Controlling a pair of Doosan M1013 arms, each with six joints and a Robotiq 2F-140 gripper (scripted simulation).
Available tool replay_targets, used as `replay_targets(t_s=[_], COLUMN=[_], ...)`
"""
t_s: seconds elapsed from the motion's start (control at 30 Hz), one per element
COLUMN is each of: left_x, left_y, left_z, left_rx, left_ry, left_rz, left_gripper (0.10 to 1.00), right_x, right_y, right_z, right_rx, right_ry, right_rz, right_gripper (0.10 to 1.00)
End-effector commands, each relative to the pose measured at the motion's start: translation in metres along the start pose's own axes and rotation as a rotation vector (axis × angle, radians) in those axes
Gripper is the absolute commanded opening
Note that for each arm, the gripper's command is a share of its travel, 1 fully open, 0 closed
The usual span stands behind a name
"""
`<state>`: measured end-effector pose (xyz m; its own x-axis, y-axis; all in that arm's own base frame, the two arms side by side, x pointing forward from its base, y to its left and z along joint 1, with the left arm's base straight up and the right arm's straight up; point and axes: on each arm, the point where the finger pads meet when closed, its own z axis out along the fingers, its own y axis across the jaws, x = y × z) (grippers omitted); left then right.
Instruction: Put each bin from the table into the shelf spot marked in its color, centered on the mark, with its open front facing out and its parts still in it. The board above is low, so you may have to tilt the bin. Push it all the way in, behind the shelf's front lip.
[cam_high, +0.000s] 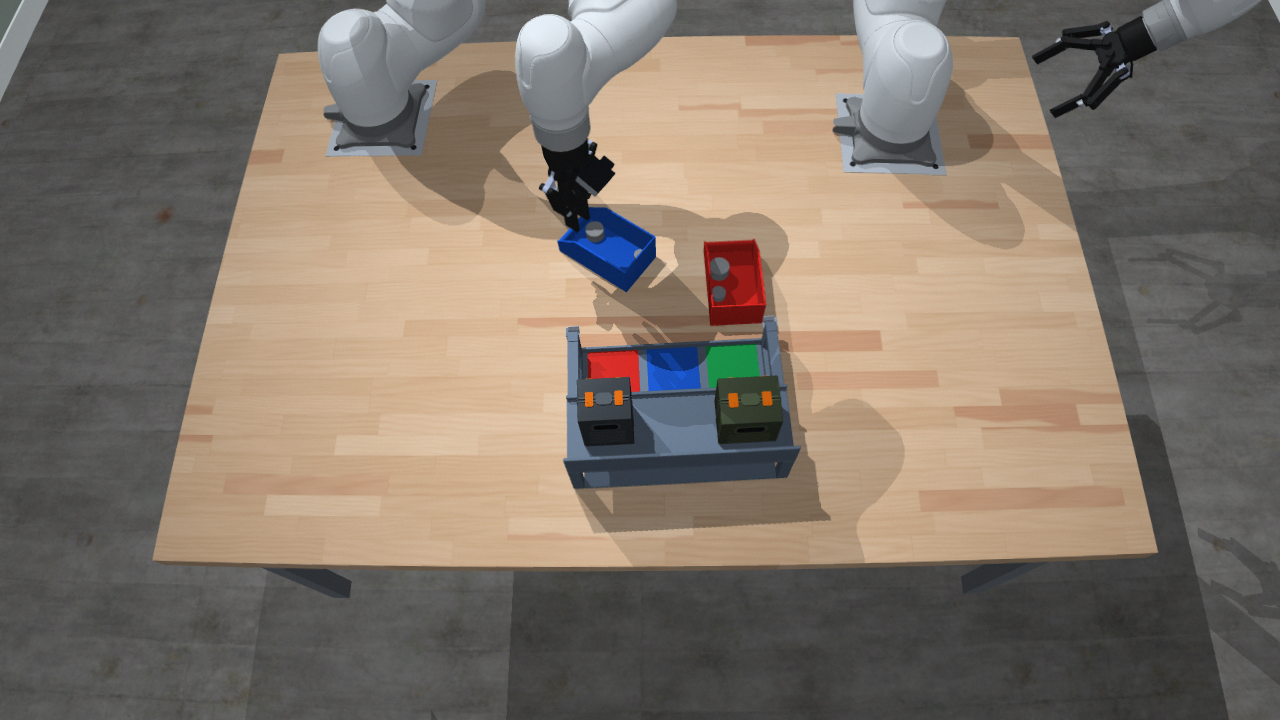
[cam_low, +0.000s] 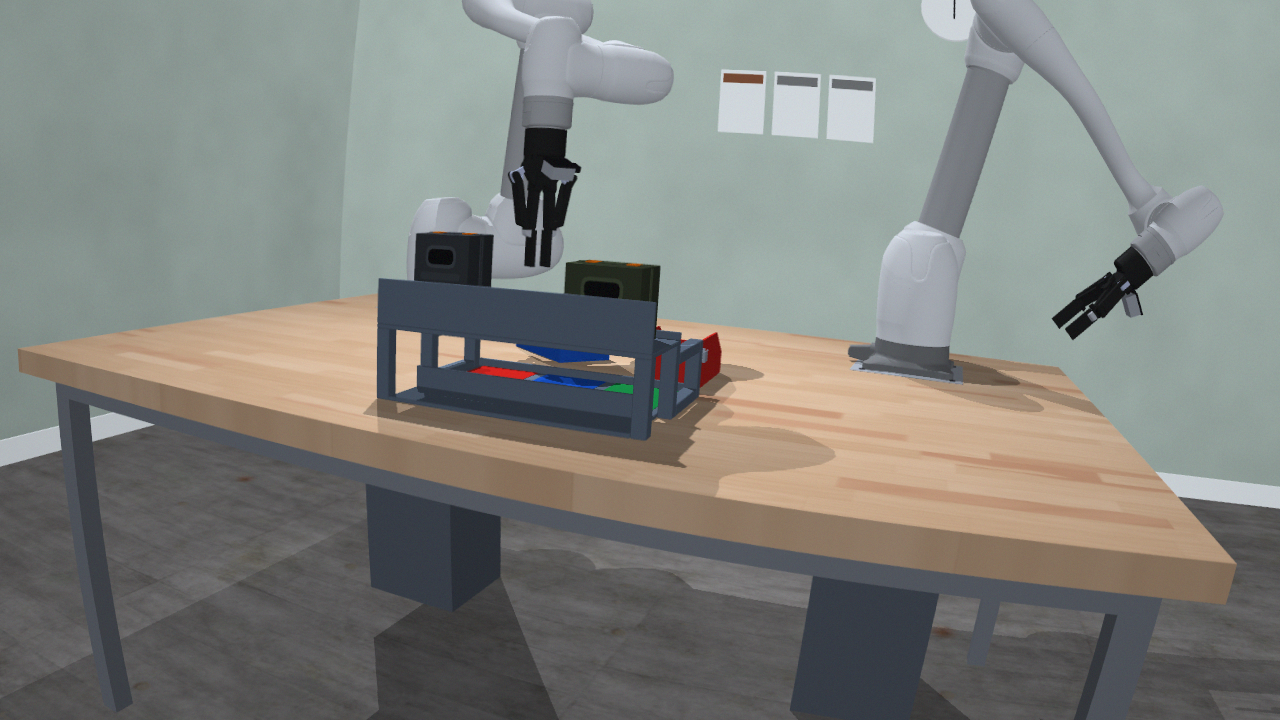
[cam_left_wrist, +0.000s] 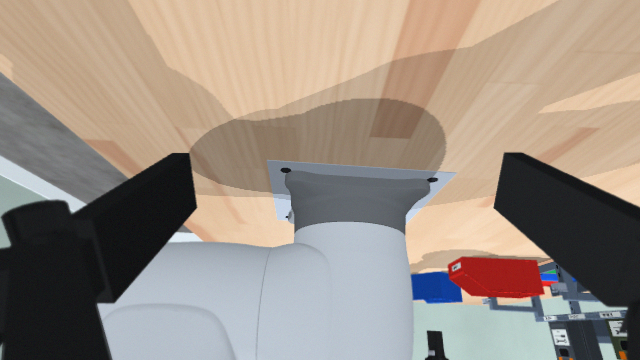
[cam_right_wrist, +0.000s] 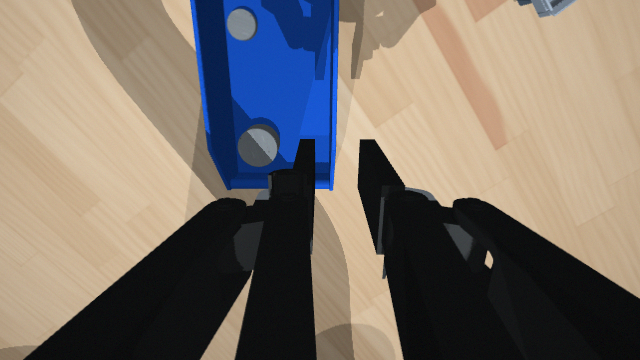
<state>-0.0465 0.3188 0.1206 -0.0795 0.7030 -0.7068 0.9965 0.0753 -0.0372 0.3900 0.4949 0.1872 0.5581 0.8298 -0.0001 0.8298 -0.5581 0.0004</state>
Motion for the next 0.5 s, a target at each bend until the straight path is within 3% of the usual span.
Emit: replay_targets(t_s=[0.0, 0.47], left_x=[0.000, 0.000], left_y=[0.000, 0.000], left_z=[0.000, 0.000], left_rx=[0.000, 0.000], left_ry=[0.001, 0.001], left_rz=[0.000, 0.000], left_gripper=[1.000, 1.000], right_x=[0.000, 0.000], right_y=[0.000, 0.000], right_z=[0.000, 0.010], right_rx=[0.000, 0.001], right_ry=[0.001, 0.001], right_rz=[0.000, 0.000], right_gripper=[0.237, 0.237])
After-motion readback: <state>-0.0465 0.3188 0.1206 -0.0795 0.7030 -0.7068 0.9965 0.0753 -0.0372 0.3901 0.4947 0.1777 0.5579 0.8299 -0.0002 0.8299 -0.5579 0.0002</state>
